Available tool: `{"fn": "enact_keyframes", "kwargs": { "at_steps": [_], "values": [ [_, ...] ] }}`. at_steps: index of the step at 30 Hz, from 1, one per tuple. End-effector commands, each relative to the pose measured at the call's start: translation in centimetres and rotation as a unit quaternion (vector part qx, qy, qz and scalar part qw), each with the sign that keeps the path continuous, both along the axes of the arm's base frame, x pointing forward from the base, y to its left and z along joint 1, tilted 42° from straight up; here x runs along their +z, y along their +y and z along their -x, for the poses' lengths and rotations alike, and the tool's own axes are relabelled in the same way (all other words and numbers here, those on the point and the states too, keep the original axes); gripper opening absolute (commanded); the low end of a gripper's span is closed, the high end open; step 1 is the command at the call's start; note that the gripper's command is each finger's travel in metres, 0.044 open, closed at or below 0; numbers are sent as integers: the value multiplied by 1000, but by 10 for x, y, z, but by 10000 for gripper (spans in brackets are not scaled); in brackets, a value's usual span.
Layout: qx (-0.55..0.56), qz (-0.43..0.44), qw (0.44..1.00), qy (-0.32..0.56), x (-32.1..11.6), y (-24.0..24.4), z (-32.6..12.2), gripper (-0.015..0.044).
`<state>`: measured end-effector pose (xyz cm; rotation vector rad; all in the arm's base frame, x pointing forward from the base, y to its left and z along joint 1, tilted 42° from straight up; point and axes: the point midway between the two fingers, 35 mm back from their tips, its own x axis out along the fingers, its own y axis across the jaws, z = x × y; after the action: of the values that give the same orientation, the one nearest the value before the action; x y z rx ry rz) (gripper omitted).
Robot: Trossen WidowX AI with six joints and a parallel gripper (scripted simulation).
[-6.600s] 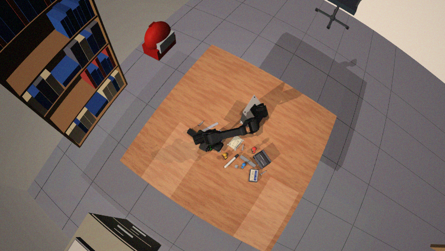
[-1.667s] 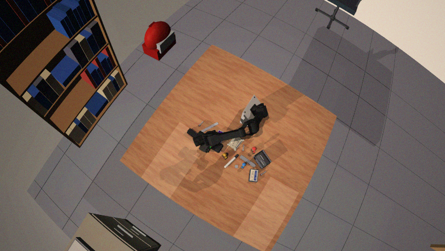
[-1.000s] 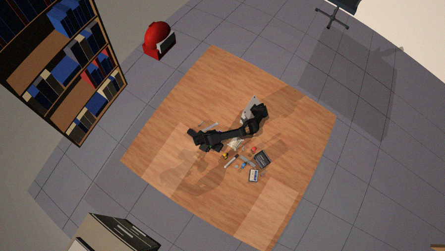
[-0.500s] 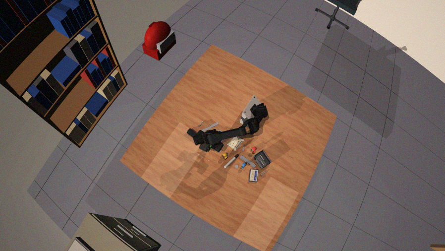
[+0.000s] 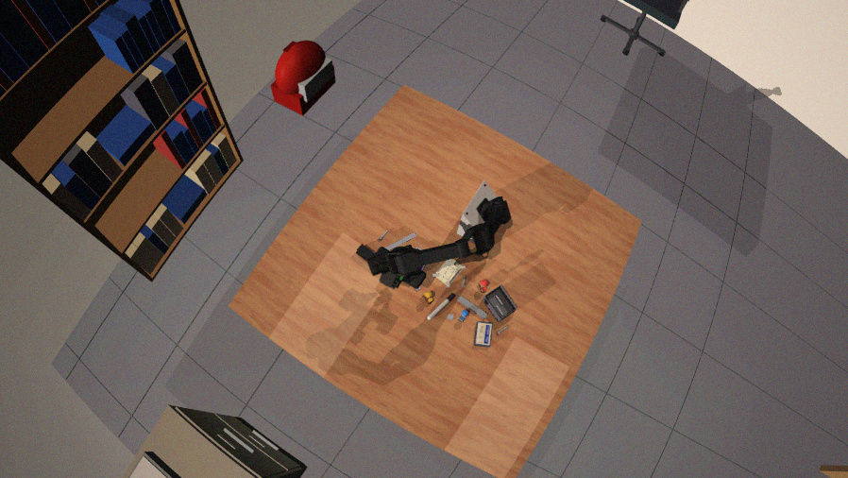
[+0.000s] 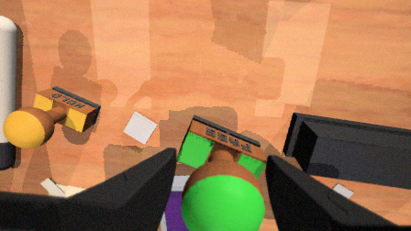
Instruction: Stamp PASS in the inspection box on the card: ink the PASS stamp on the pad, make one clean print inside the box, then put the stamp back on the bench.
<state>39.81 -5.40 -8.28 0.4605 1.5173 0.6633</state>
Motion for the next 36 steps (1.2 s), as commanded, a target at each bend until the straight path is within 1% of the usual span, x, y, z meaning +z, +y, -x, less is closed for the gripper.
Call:
{"fn": "enact_keyframes", "kwargs": {
  "at_steps": [1,7,36],
  "values": [
    [2,3,1000,-3,3,-3,-1,0],
    [2,4,1000,-2,4,-5,6,0],
    [2,4,1000,1,11,-6,104,0]
  ]
}}
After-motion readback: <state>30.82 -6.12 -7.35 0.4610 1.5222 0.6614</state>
